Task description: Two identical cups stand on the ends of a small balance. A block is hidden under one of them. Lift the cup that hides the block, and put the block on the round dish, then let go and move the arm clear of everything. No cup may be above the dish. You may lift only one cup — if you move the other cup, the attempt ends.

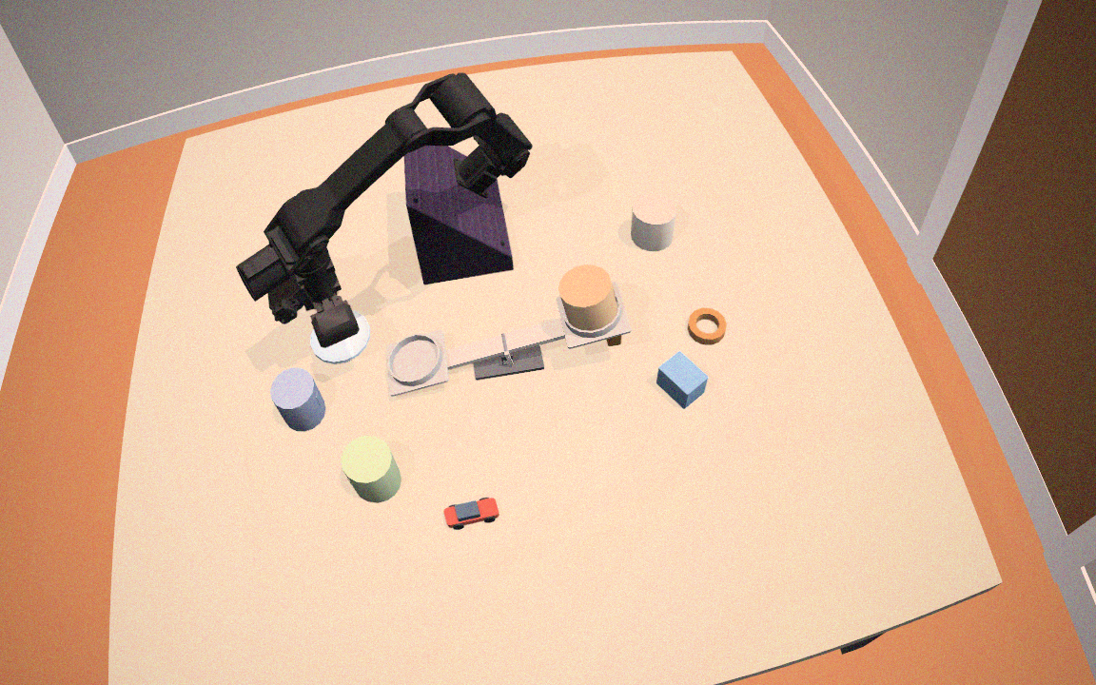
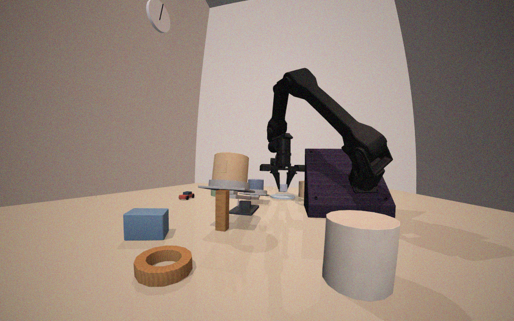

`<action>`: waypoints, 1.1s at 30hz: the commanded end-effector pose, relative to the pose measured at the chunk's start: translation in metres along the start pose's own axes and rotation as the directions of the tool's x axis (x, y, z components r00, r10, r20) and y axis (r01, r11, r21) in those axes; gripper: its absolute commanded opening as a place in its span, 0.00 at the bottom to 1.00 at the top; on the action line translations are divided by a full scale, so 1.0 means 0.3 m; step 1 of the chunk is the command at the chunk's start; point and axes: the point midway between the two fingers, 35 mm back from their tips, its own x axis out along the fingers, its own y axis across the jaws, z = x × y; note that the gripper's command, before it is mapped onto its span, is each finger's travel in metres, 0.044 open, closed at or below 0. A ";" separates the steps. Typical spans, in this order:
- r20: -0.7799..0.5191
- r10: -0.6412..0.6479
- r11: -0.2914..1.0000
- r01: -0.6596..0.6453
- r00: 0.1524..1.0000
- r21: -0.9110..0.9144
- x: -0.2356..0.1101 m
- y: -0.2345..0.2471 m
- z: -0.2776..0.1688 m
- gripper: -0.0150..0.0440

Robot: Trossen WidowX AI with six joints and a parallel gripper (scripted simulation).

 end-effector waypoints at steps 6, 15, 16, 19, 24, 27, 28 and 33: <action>-0.007 0.001 1.000 -0.001 1.000 0.007 0.052 -0.001 -0.005 0.25; 0.000 0.000 1.000 0.000 1.000 -0.001 0.049 0.001 -0.001 0.43; 0.000 0.000 1.000 0.000 1.000 -0.001 0.049 0.001 -0.001 0.48; 0.000 0.000 1.000 0.000 1.000 -0.001 0.049 0.001 -0.001 0.61; 0.000 0.000 1.000 0.000 1.000 -0.001 0.049 0.001 -0.001 0.83; 0.005 0.000 1.000 0.000 1.000 0.001 0.046 0.003 0.001 0.97; 0.021 0.000 1.000 0.000 1.000 0.005 0.036 0.007 0.008 1.00; 0.026 -0.002 1.000 0.001 1.000 0.011 -0.057 0.007 0.013 1.00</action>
